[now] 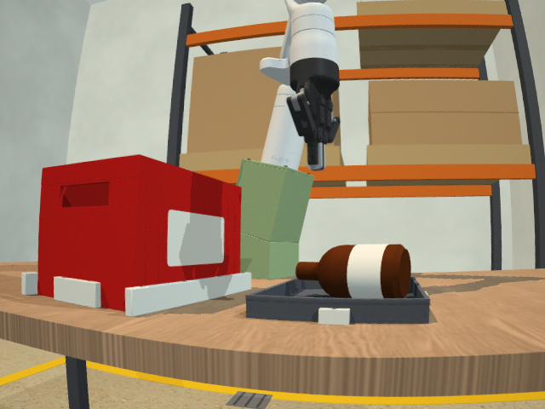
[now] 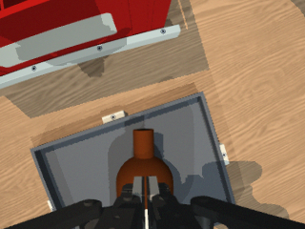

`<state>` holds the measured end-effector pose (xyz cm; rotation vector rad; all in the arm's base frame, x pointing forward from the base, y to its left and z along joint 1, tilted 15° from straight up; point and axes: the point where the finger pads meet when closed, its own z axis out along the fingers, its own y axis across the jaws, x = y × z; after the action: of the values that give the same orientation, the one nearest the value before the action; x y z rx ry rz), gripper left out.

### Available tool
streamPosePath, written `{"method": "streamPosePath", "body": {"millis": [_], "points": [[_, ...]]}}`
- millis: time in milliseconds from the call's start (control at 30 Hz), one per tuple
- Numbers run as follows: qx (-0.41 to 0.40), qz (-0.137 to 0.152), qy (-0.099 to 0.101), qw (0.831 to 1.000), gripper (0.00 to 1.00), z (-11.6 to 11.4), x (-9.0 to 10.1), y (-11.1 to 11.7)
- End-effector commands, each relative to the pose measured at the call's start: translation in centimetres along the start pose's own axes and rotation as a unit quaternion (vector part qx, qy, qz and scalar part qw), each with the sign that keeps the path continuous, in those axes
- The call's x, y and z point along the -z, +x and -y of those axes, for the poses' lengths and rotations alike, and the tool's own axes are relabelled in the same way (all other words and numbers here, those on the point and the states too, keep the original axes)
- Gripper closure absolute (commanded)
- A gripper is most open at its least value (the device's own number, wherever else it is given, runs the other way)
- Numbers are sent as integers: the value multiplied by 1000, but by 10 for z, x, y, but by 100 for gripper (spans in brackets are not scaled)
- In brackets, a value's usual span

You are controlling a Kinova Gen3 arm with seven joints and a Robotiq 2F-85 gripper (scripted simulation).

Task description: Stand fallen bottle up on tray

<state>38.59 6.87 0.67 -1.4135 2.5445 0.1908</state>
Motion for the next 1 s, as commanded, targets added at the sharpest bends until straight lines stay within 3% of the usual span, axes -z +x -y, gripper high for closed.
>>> {"method": "streamPosePath", "body": {"millis": [0, 333, 367, 967], "points": [[0, 0, 1, 1000, 100, 0, 0, 0], [0, 0, 1, 1000, 100, 0, 0, 0], [0, 0, 1, 1000, 36, 0, 0, 0], [0, 0, 1, 1000, 36, 0, 0, 0]]}}
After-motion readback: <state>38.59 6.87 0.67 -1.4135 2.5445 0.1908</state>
